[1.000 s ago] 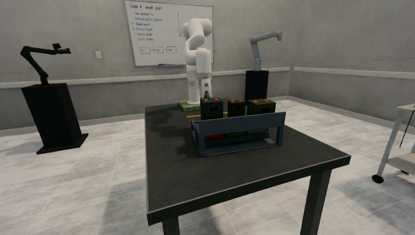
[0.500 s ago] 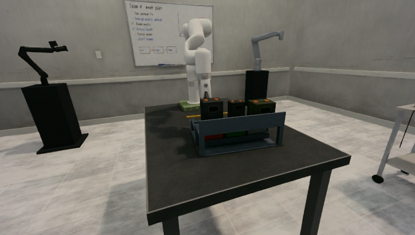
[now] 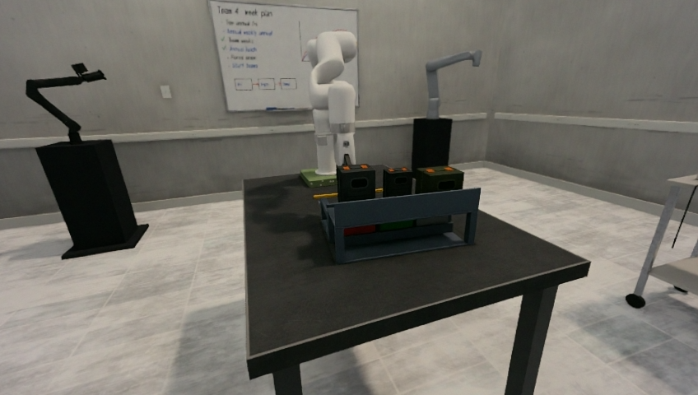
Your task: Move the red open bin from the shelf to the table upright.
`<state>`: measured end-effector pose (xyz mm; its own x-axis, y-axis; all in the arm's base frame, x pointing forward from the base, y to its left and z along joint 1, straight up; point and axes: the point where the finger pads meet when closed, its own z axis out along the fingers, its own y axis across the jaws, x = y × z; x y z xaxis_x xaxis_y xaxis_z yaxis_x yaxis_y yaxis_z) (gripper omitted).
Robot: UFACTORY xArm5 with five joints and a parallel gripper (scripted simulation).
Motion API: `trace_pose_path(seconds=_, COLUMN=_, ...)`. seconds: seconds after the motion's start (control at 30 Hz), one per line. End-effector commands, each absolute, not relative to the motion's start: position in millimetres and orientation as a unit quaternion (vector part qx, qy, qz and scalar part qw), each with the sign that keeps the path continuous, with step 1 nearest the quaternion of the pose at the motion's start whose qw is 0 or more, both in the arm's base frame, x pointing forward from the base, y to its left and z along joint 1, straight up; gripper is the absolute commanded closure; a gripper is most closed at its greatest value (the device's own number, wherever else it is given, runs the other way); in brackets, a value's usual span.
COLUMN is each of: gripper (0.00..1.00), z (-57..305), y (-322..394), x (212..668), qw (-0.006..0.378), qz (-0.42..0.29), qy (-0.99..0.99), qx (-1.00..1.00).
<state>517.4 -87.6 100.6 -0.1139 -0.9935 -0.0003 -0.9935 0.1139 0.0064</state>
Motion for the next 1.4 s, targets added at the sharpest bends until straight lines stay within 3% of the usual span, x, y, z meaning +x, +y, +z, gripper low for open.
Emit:
trace_pose_path(seconds=0.0, gripper=0.00, z=95.9, y=-87.8, x=518.6, qw=0.001, qz=-0.001, qy=-0.746, qx=0.666)
trace_pose_path(seconds=1.37, gripper=0.00, z=38.0, y=-88.1, x=518.9, qw=0.001, qz=-0.001, qy=-0.746, qx=0.666)
